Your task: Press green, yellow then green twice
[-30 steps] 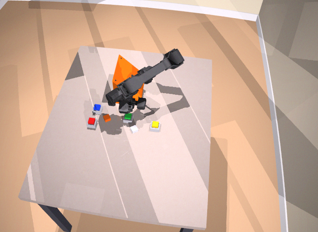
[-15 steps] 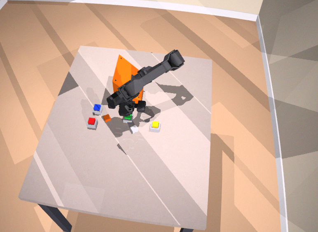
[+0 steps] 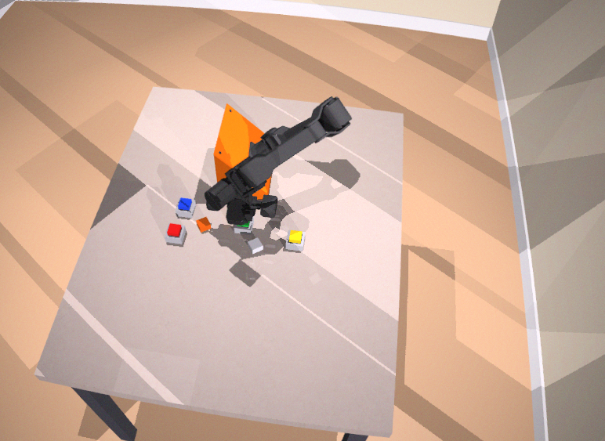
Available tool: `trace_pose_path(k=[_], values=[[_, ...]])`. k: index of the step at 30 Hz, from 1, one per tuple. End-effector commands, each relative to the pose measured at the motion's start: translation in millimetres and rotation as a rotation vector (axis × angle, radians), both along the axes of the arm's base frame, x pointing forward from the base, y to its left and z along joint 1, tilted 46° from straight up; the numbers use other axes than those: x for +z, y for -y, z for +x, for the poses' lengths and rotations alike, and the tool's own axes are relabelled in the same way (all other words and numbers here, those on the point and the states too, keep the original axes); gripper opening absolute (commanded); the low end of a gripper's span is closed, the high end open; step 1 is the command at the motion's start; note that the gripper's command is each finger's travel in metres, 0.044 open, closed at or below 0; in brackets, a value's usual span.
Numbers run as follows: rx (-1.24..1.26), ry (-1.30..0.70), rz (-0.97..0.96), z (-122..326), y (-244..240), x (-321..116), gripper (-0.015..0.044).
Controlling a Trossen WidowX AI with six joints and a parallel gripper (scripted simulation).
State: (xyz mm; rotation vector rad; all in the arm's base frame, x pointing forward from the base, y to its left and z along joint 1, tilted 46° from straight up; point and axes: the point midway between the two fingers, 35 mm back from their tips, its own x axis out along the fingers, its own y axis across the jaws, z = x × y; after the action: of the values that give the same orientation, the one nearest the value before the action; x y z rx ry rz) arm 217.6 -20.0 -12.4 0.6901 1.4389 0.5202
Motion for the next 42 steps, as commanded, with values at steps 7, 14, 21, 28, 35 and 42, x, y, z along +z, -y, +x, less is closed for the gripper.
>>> trace_pose_path(k=[7, 14, 21, 28, 35, 42], values=[[-0.002, -0.012, 0.009, -2, -3, -2, 0.0020], [-0.002, -0.012, 0.009, -2, -3, -2, 0.0020], [-0.002, -0.012, 0.007, -5, 21, 22, 0.0020], [-0.002, -0.012, 0.007, -4, 18, 19, 0.0020], [-0.002, -0.012, 0.007, -3, 10, 11, 0.0020], [-0.002, -0.012, 0.008, -3, 2, 3, 0.0020]])
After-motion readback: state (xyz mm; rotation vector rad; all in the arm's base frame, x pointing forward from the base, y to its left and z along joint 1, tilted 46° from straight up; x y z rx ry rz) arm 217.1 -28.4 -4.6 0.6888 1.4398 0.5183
